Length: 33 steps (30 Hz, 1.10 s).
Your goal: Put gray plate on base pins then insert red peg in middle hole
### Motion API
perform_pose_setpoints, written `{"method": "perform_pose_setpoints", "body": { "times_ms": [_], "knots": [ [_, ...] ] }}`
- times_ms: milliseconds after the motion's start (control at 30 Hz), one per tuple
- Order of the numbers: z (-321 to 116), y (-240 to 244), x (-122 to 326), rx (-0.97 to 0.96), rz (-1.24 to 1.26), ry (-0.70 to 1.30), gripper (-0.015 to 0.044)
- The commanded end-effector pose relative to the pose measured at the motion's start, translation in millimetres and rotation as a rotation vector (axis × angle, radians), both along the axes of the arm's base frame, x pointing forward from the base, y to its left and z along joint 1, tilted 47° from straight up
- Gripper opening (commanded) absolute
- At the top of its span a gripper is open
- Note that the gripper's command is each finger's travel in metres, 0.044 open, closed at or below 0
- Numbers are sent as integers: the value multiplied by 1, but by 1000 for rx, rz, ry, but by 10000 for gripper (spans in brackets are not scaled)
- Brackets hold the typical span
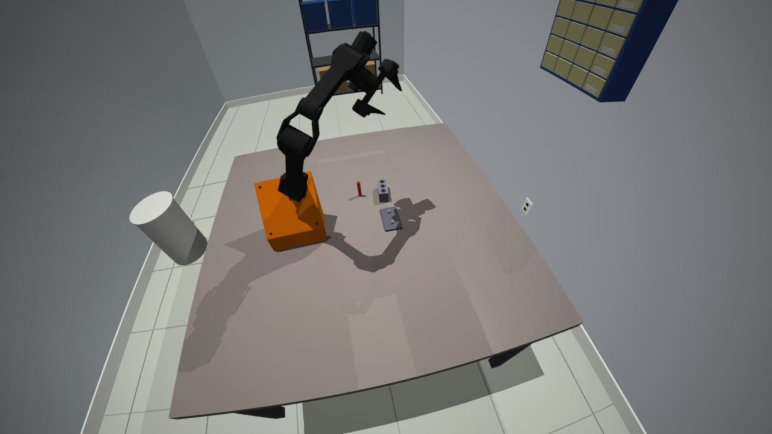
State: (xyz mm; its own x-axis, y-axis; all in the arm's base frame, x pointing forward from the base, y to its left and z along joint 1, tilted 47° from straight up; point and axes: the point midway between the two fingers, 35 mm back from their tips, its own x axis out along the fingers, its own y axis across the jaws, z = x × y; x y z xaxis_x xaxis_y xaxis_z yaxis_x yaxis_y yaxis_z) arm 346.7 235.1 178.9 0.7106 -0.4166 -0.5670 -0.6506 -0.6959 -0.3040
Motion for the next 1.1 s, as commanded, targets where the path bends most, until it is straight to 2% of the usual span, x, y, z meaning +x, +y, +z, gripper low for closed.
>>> {"method": "perform_pose_setpoints", "body": {
  "times_ms": [0,200,433,700,867,1067],
  "knots": [
    [-52,-30,17,22,-155,58,440],
    [-138,-94,26,51,-449,143,440],
    [-223,-175,3,55,-832,203,440],
    [-241,-176,-9,54,-869,208,440],
    [-282,-221,-5,52,-869,207,440],
    [-292,-233,-3,51,-869,206,440]
  ]
}}
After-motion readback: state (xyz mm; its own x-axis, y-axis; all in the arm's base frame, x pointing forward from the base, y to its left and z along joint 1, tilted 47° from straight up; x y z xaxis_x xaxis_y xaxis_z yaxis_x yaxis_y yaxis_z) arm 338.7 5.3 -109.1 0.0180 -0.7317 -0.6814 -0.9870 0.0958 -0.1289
